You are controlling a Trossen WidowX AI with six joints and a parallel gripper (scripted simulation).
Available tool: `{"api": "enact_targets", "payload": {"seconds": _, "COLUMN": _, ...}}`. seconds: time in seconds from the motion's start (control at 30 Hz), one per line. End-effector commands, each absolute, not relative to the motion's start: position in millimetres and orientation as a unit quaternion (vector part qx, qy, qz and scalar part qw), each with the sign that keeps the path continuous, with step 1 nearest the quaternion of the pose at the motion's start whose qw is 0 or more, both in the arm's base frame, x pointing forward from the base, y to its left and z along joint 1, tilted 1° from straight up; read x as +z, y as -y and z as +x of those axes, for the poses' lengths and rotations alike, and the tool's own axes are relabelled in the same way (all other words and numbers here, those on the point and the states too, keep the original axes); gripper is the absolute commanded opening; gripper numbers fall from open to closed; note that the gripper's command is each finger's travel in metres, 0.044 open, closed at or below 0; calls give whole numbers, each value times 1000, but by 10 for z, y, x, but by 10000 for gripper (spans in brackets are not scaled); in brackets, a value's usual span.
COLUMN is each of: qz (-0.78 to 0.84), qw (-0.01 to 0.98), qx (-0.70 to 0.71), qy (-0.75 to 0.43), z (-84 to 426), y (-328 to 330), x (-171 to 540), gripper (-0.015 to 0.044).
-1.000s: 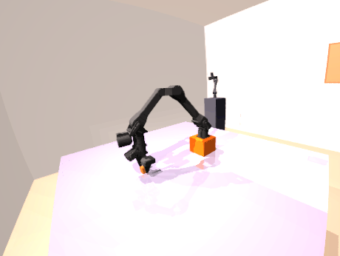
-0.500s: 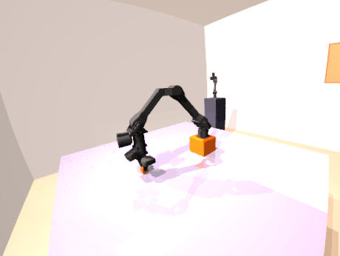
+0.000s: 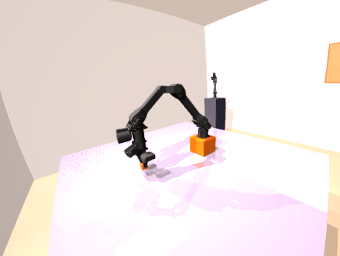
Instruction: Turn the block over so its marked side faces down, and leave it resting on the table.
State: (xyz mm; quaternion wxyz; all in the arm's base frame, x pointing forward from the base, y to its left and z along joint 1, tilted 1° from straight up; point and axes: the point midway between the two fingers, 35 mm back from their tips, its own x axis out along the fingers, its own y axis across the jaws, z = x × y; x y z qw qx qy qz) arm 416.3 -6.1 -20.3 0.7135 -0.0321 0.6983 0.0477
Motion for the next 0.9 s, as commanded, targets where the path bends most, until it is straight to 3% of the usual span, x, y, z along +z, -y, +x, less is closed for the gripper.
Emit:
{"api": "enact_targets", "payload": {"seconds": 0.0, "qz": -32, "qw": 715, "qx": 45, "qy": -696, "z": 4179, "y": 70, "x": -123, "gripper": 0}}
{"api": "enact_targets", "payload": {"seconds": 0.87, "qz": -21, "qw": 827, "qx": 49, "qy": -560, "z": 4205, "y": 76, "x": -260, "gripper": 0}}
